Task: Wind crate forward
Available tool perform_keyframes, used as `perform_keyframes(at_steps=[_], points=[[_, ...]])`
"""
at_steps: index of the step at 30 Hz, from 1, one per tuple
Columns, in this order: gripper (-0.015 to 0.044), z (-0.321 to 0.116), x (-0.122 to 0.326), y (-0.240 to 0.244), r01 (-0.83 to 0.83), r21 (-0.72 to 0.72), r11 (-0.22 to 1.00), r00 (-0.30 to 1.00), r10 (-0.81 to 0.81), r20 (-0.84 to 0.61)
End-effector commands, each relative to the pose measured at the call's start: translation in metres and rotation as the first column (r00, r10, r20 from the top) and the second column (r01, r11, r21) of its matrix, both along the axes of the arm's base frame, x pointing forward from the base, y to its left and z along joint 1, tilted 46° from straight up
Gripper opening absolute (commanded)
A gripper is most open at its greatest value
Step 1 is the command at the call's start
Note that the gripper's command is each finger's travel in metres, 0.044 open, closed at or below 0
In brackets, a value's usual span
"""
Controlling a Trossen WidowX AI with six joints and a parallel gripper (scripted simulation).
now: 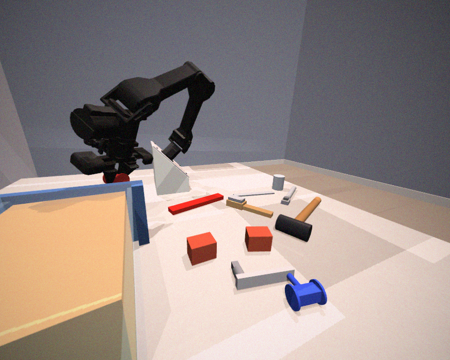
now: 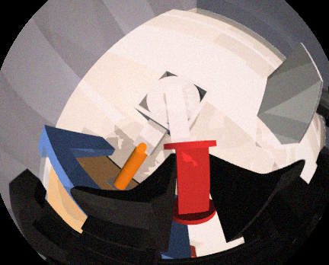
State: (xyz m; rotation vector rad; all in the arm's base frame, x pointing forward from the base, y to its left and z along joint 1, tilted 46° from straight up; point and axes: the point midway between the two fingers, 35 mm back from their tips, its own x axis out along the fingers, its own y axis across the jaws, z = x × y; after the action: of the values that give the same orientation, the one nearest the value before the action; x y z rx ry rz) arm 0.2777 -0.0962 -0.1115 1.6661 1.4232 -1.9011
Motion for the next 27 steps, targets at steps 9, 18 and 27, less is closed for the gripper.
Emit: perform_keyframes(at_steps=[9, 18, 27], points=[[0.0000, 0.008, -0.020, 0.011, 0.002, 0.024, 1.000, 1.000, -0.001, -0.029], [0.0000, 0.011, -0.030, 0.013, 0.002, 0.024, 1.000, 1.000, -0.001, -0.029], [0.0000, 0.013, -0.039, 0.015, 0.002, 0.024, 1.000, 1.000, -0.001, -0.030]])
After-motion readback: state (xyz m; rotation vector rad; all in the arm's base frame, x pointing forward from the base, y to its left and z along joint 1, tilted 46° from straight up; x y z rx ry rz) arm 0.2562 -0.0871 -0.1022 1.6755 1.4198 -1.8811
